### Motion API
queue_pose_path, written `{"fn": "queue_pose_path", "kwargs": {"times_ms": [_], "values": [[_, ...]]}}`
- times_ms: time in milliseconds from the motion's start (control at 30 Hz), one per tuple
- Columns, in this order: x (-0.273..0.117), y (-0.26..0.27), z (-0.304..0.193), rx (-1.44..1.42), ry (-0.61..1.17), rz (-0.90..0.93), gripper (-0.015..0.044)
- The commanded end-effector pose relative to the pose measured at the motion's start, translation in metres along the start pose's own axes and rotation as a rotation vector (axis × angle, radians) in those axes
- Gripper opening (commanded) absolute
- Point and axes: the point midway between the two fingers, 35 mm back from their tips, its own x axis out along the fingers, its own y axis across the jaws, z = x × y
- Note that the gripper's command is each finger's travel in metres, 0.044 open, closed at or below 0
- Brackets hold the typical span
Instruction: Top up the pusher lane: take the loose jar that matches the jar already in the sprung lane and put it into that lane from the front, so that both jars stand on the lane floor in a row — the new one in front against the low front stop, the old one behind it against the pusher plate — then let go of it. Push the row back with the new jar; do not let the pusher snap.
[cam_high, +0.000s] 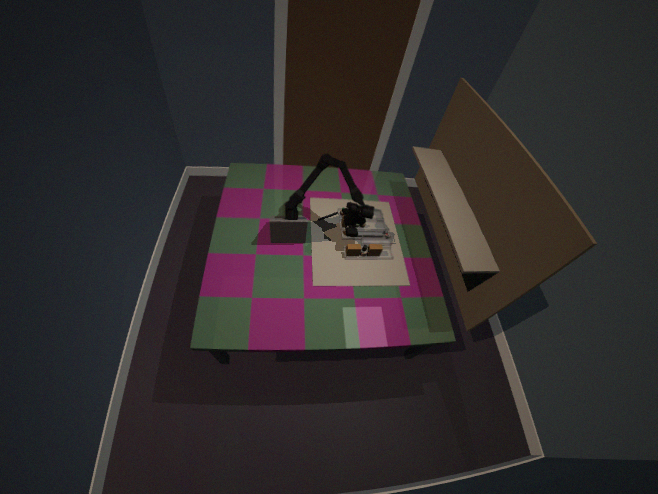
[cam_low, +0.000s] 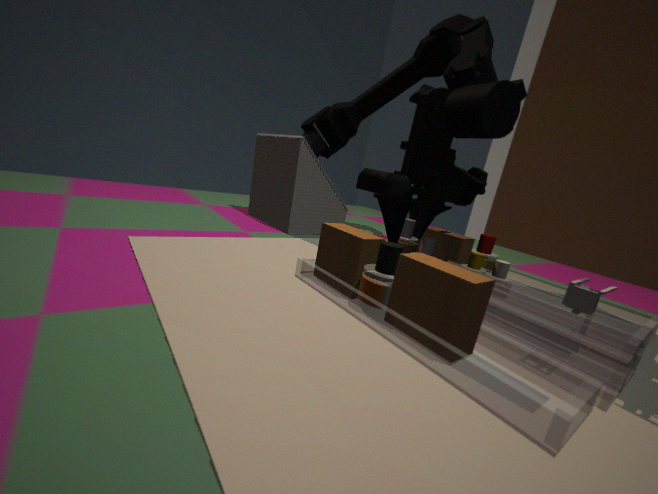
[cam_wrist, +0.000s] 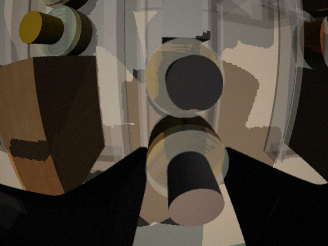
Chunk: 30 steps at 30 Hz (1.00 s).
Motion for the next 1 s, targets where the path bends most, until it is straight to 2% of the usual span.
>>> {"fn": "queue_pose_path", "kwargs": {"times_ms": [0, 967], "values": [[-0.0017, 0.0012, 0.0066, -0.014, -0.019, 0.002, 0.0000], [-0.0018, 0.0013, 0.0103, -0.014, -0.019, 0.002, 0.0000]]}}
